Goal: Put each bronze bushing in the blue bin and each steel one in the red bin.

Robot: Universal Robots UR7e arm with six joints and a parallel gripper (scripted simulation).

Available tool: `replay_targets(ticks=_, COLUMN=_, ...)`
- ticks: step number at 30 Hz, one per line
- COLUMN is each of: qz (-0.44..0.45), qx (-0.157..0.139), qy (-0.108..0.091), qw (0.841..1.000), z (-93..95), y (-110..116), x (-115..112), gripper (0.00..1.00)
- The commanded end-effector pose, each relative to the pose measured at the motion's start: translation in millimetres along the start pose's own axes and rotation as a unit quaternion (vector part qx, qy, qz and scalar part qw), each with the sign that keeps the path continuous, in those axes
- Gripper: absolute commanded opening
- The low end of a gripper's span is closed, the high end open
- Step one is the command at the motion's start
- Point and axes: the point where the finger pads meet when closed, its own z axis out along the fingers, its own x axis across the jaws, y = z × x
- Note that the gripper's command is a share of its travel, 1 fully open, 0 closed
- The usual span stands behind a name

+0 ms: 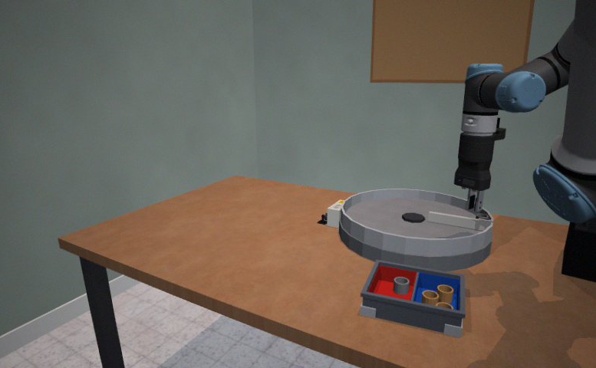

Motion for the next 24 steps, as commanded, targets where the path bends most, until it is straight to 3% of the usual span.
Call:
replay_targets(ticks=1, qz=-0.042, qx=-0.005, qy=-0.001, qw=0.999, z=3.5, y=-24, x=-10, gripper=0.40)
replay_targets(ticks=3, qz=-0.078, qx=-0.005, qy=-0.001, qw=0.997, z=4.2, y=-44, x=-16, gripper=0.40)
replay_targets(ticks=6, qz=-0.078, qx=-0.005, qy=-0.001, qw=0.997, z=4.2, y=-44, x=-16, gripper=0.40)
replay_targets(ticks=12, qz=-0.168, qx=-0.005, qy=-0.001, qw=0.986, z=5.9, y=-94, x=-31, gripper=0.40)
replay_targets(ticks=24, qz=-0.168, qx=-0.005, qy=-0.001, qw=0.986, z=5.9, y=-94, x=-31, gripper=0.40)
